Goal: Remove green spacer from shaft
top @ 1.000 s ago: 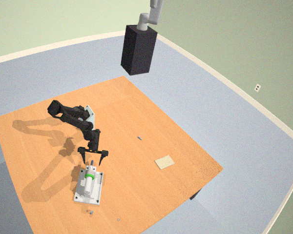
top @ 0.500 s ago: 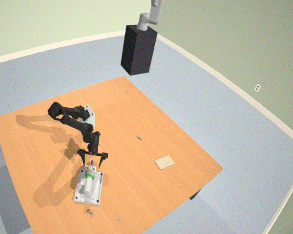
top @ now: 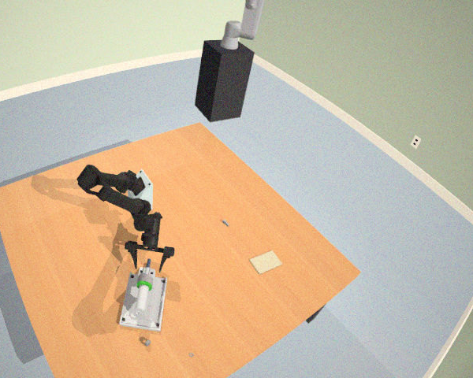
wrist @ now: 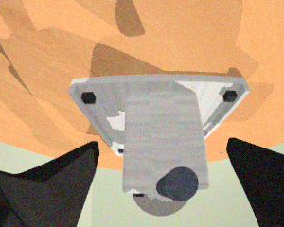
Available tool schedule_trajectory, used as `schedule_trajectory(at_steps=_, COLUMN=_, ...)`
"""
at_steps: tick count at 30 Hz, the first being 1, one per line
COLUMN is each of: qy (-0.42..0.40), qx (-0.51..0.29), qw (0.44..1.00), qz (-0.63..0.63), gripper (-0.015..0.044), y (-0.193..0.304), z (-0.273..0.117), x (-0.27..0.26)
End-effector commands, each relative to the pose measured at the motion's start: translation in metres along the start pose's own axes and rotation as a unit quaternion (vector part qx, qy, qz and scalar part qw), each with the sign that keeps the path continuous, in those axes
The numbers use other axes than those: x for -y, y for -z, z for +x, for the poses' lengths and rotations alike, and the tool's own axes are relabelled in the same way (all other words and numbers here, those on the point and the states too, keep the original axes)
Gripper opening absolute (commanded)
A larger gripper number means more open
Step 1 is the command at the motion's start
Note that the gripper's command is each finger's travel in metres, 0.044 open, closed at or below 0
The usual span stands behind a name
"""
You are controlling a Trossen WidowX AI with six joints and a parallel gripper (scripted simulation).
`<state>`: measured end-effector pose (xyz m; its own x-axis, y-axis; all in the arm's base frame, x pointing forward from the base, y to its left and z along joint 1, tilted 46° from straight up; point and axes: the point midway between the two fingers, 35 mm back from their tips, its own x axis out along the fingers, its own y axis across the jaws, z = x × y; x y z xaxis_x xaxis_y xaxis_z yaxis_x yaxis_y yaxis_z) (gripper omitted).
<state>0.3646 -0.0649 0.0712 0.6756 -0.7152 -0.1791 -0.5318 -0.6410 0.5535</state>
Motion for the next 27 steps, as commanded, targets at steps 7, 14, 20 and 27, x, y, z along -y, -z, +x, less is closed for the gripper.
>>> schedule_trajectory(at_steps=7, qy=0.001, qx=-0.002, qw=1.000, qz=-0.001, gripper=0.0440, y=0.0012, z=0.0003, x=0.0004)
schedule_trajectory(at_steps=14, qy=0.000, qx=0.000, qw=1.000, qz=0.000, gripper=0.0335, y=0.0003, z=0.0002, x=0.0003)
schedule_trajectory(at_steps=20, qy=0.000, qx=0.000, qw=1.000, qz=0.000, gripper=0.0177, y=0.0003, z=0.0002, x=0.0003)
schedule_trajectory(at_steps=27, qy=0.000, qx=0.000, qw=1.000, qz=0.000, gripper=0.0033, y=0.0003, z=0.0002, x=0.0003)
